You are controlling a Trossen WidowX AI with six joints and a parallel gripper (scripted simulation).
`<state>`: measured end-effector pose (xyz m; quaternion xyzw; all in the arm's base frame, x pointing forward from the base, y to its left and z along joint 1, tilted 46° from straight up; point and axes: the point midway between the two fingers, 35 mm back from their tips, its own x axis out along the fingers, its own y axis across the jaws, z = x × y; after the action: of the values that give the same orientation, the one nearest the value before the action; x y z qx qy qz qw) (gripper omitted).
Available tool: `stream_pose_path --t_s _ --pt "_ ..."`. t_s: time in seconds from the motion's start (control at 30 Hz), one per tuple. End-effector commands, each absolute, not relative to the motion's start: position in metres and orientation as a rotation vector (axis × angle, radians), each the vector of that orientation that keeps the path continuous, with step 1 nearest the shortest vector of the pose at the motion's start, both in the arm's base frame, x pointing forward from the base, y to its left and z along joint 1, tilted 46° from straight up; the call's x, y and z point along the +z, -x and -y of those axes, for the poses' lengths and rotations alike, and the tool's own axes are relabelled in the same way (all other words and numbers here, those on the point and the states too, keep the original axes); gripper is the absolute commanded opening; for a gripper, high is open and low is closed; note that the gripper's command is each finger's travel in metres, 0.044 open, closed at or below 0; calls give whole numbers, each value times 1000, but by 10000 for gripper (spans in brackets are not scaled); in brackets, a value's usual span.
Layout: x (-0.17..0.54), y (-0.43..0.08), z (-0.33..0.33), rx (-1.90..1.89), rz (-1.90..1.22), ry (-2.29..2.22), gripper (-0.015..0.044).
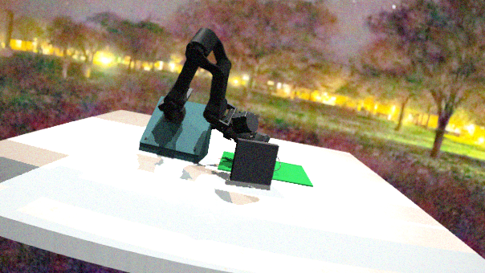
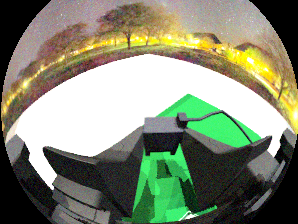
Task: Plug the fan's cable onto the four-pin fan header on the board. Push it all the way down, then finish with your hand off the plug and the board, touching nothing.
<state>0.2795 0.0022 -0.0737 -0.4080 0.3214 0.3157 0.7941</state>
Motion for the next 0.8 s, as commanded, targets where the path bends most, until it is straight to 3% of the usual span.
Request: stream_pose_path --t_s 0.0,0.77 --pt "-75 -280 -1 683 -683 879 0" --pt "-90 -280 14 684 -684 879 0"
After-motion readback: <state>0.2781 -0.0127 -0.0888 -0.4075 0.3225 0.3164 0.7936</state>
